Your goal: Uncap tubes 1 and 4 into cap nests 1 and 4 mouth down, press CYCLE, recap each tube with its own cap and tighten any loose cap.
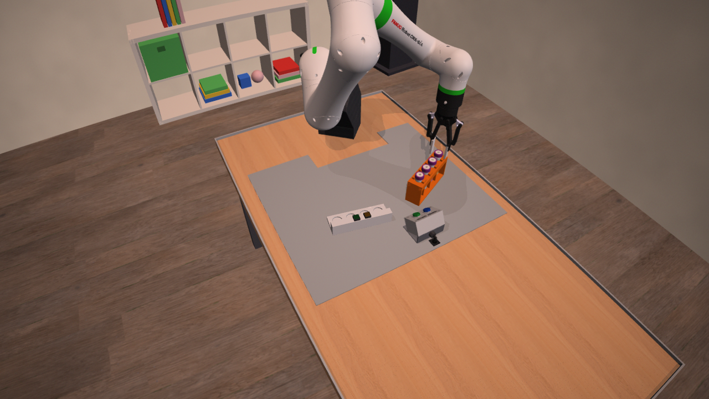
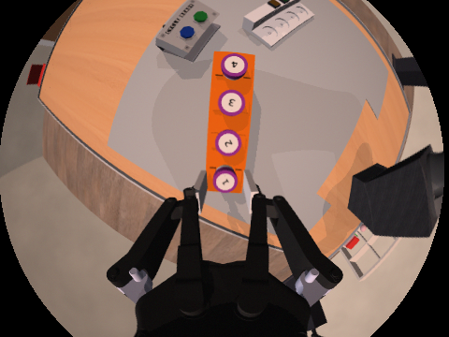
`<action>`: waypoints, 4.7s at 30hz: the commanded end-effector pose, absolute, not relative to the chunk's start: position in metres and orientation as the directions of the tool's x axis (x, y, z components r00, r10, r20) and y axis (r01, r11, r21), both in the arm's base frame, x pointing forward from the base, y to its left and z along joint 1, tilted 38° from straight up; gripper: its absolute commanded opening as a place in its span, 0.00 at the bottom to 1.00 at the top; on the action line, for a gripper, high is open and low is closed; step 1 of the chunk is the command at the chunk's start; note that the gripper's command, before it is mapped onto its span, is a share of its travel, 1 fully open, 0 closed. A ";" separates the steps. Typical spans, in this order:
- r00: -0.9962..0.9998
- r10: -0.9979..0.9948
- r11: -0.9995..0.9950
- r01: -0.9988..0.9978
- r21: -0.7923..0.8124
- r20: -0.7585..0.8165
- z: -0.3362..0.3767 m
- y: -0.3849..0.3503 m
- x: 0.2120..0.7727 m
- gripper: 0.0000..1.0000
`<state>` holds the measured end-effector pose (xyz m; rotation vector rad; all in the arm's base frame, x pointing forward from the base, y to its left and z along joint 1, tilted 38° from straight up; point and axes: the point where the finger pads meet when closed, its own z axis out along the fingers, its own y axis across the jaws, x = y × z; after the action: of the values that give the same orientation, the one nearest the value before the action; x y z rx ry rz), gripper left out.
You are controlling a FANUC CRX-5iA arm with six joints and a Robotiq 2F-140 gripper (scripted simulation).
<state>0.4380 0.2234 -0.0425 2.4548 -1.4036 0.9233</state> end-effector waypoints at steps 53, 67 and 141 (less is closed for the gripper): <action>0.601 -0.513 -0.744 -0.667 0.031 0.613 0.011 0.205 0.422 0.00; 0.849 -0.088 -0.900 -0.292 0.324 0.521 0.040 0.155 0.426 0.00; 0.849 -0.088 -0.900 -0.292 0.324 0.521 0.049 -0.086 0.497 0.00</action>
<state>0.4901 -0.0814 0.0564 2.6329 -0.2826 0.7049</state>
